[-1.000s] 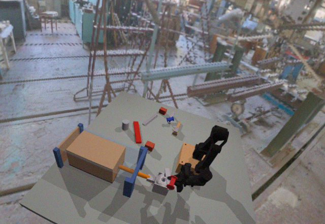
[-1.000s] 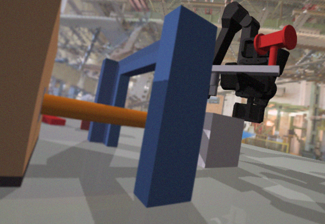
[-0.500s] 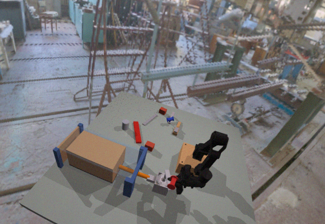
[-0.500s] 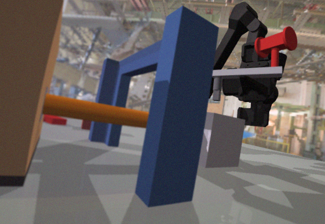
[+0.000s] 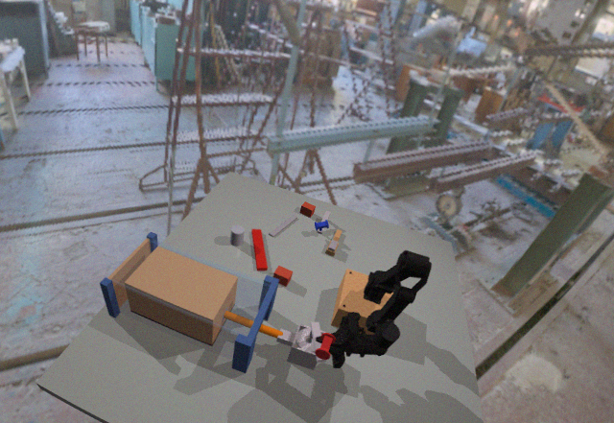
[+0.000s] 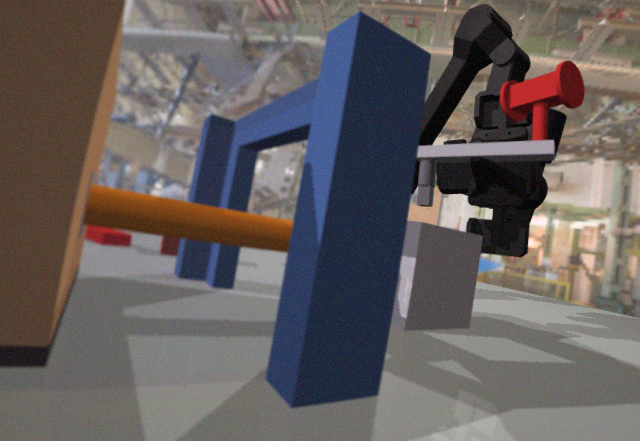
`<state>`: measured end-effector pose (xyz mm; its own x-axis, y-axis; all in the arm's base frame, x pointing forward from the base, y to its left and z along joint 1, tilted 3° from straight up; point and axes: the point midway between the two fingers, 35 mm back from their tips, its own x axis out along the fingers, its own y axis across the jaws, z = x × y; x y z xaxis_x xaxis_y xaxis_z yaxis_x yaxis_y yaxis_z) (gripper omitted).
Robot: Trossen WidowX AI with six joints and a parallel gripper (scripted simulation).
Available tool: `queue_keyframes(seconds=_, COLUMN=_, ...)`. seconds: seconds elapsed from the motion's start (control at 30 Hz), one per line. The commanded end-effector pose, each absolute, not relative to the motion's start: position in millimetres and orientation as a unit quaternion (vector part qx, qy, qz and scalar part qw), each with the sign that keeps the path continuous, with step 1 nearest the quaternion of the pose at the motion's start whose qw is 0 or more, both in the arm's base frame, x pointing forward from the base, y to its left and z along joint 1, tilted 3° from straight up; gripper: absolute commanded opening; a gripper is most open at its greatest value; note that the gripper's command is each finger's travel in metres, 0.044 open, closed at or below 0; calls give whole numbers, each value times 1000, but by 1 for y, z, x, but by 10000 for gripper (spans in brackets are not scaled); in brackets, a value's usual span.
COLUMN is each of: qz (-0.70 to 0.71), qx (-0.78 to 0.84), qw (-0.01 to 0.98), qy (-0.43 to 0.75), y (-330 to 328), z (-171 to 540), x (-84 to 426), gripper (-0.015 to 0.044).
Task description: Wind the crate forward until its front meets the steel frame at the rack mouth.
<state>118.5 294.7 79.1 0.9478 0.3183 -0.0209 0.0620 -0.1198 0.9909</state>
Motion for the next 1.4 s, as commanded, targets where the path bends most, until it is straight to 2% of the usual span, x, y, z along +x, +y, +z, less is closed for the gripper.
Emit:
queue_keyframes(seconds=0.0, qz=96, qx=747, qw=646, qy=126, y=295, z=78, x=119, gripper=0)
queue_keyframes(seconds=1.37, qz=89, qx=746, qw=647, qy=130, y=297, z=56, x=119, gripper=0)
